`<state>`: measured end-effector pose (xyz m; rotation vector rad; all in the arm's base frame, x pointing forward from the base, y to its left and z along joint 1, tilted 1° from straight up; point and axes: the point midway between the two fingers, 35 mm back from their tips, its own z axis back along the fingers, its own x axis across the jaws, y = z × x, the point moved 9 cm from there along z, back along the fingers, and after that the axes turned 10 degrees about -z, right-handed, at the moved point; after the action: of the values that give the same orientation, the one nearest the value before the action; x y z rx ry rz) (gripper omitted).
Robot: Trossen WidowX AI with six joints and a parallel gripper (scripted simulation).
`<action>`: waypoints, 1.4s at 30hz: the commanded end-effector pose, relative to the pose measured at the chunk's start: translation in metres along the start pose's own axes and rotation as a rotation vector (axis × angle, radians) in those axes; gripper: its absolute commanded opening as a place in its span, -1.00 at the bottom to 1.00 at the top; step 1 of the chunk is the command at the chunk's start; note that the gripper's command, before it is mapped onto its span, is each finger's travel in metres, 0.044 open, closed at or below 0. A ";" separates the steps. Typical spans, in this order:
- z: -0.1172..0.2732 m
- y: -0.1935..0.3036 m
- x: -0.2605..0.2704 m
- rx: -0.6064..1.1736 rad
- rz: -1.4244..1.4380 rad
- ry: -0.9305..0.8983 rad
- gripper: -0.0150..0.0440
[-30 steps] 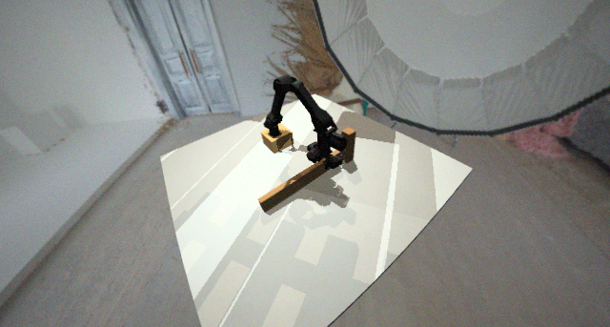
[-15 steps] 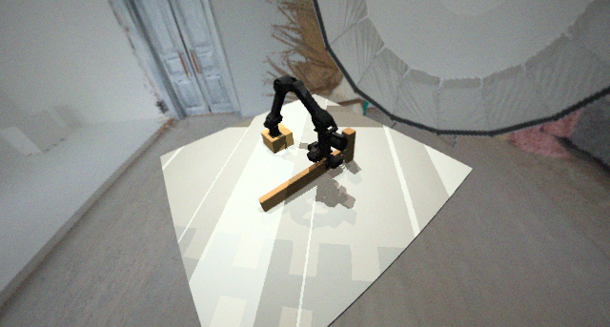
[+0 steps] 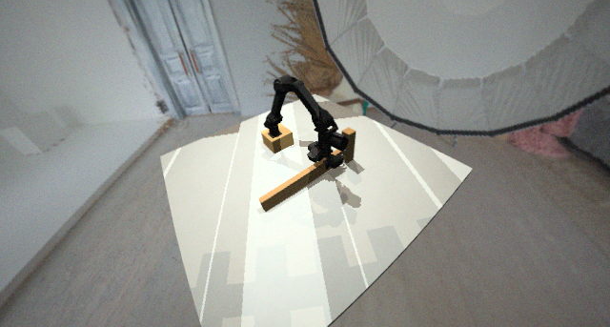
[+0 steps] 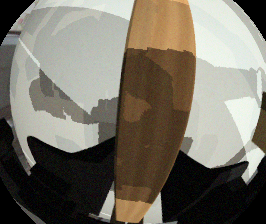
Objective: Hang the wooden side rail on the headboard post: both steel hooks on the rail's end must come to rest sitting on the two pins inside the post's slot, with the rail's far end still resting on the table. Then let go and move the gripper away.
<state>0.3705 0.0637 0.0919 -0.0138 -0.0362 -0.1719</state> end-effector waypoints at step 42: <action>0.002 0.006 0.000 0.004 -0.003 -0.005 -0.49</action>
<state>0.3706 0.0683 0.0923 -0.0133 -0.0348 -0.1710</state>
